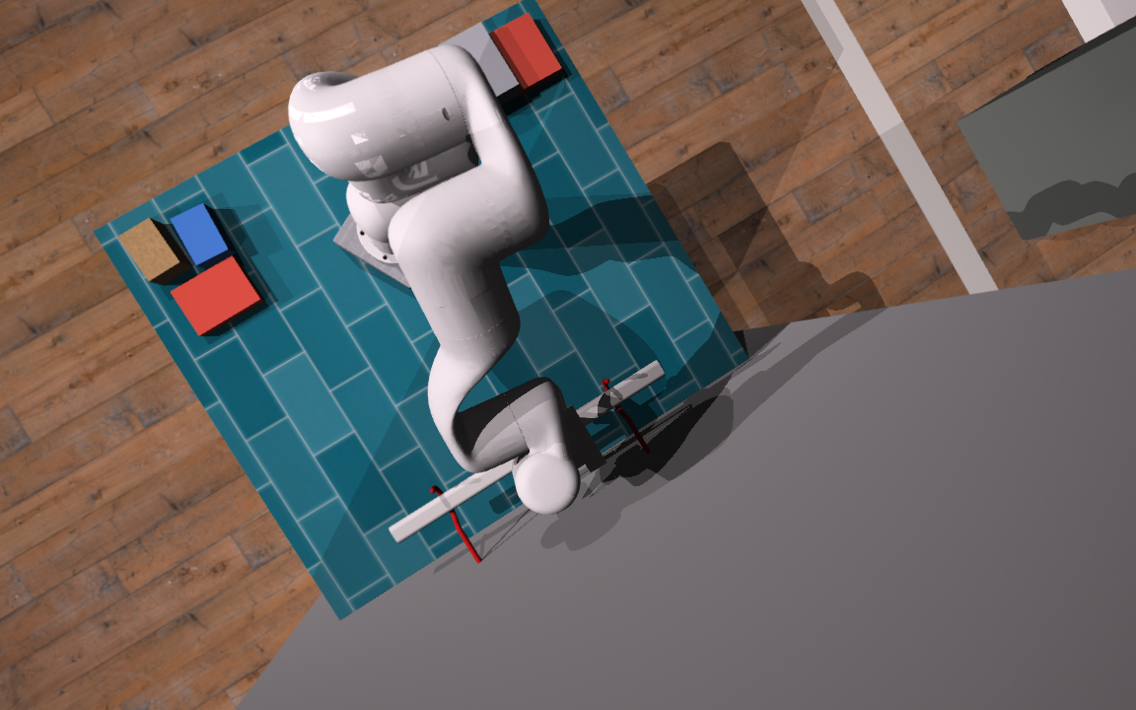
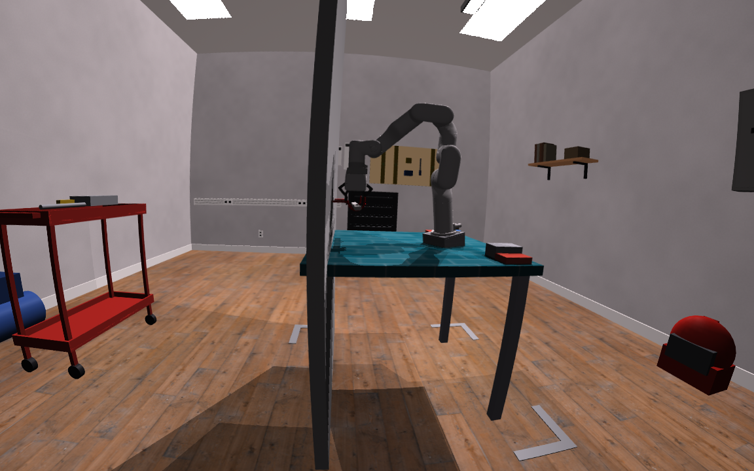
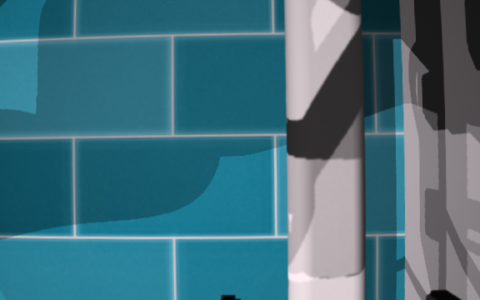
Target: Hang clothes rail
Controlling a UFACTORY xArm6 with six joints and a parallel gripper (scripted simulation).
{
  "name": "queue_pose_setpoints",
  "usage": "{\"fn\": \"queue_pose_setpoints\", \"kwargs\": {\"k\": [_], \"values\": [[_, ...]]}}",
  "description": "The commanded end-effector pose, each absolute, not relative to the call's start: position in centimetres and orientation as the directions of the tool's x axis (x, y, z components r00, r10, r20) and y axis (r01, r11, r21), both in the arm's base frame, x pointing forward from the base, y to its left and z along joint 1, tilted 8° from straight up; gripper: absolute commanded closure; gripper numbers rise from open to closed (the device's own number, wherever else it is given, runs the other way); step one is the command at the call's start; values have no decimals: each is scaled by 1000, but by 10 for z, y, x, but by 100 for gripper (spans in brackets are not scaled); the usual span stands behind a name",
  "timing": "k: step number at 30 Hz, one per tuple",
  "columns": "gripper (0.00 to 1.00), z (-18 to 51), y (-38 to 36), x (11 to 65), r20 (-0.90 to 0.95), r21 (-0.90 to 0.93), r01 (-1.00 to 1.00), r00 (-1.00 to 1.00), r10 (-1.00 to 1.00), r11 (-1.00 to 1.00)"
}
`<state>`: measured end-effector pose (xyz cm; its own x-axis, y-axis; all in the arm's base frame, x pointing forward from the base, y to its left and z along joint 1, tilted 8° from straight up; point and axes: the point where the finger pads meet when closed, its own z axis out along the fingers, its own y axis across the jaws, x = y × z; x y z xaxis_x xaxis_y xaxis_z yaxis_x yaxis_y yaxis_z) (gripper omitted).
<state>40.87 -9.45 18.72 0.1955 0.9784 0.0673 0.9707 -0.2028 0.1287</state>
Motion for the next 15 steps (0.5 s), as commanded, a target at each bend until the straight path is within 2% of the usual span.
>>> {"fn": "queue_pose_setpoints", "kwargs": {"k": [1,15], "values": [[18,189,-95,410,67,133,970,195,978,-203],[18,190,-95,410,67,133,970,195,978,-203]]}}
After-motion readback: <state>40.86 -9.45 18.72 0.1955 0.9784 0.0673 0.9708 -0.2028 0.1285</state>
